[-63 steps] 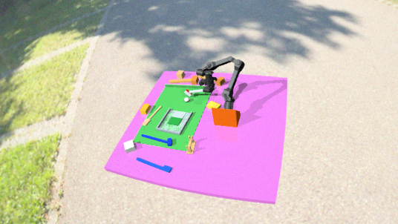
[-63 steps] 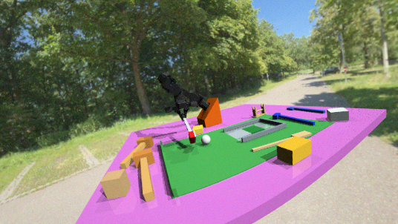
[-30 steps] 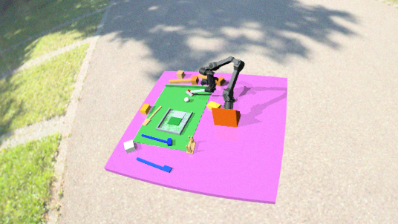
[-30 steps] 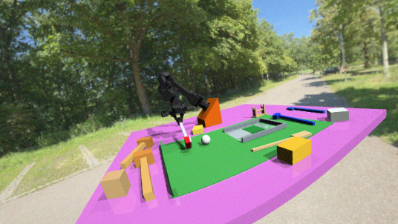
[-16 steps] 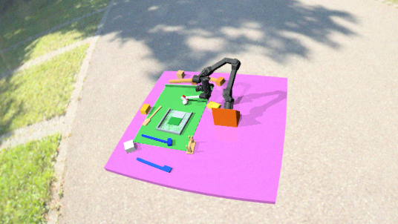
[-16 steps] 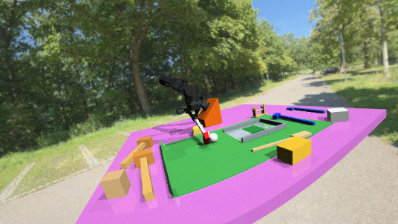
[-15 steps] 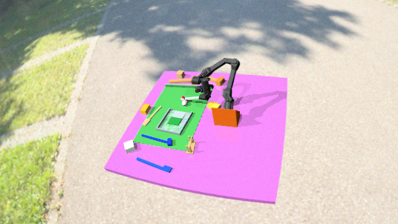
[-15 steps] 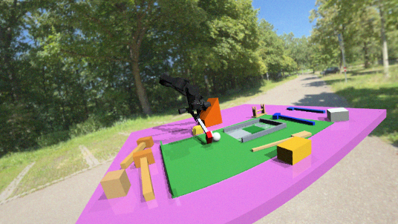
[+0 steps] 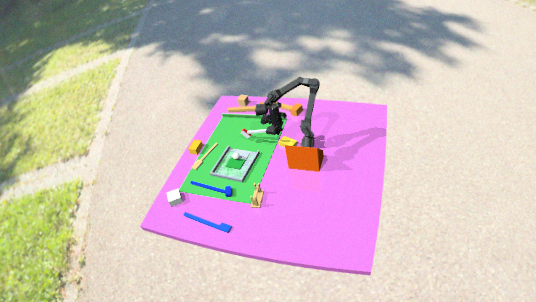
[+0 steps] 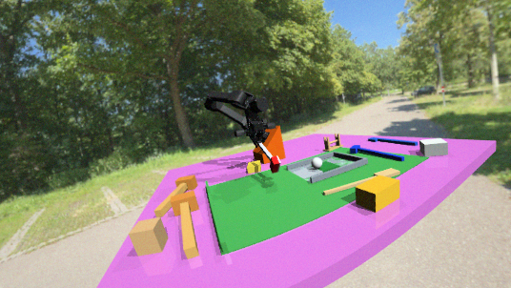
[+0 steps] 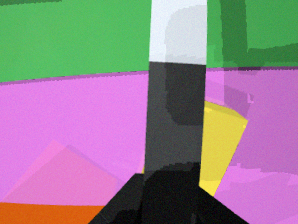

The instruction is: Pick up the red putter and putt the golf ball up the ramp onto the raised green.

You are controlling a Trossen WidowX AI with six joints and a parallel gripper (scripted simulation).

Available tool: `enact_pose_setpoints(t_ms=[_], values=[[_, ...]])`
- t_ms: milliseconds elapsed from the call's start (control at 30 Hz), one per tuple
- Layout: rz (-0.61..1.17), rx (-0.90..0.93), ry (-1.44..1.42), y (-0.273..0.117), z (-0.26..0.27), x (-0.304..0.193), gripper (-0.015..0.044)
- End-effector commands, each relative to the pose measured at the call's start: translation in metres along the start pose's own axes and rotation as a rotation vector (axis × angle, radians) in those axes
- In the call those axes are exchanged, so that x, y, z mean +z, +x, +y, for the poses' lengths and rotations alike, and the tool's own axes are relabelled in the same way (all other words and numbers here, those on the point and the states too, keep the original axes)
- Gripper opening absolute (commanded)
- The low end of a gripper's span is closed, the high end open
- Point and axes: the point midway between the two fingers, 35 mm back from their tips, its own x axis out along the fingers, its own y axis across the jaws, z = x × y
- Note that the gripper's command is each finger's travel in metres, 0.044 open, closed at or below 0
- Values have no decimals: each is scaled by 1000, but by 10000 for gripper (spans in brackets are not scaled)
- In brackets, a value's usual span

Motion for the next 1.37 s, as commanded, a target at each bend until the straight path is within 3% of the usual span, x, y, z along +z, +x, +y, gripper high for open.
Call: enact_pose_setpoints(t_ms=[0, 1333], values=[[-4, 3, 0, -20, 1, 1, 0], [-4, -1, -1, -18, 0, 0, 0]])
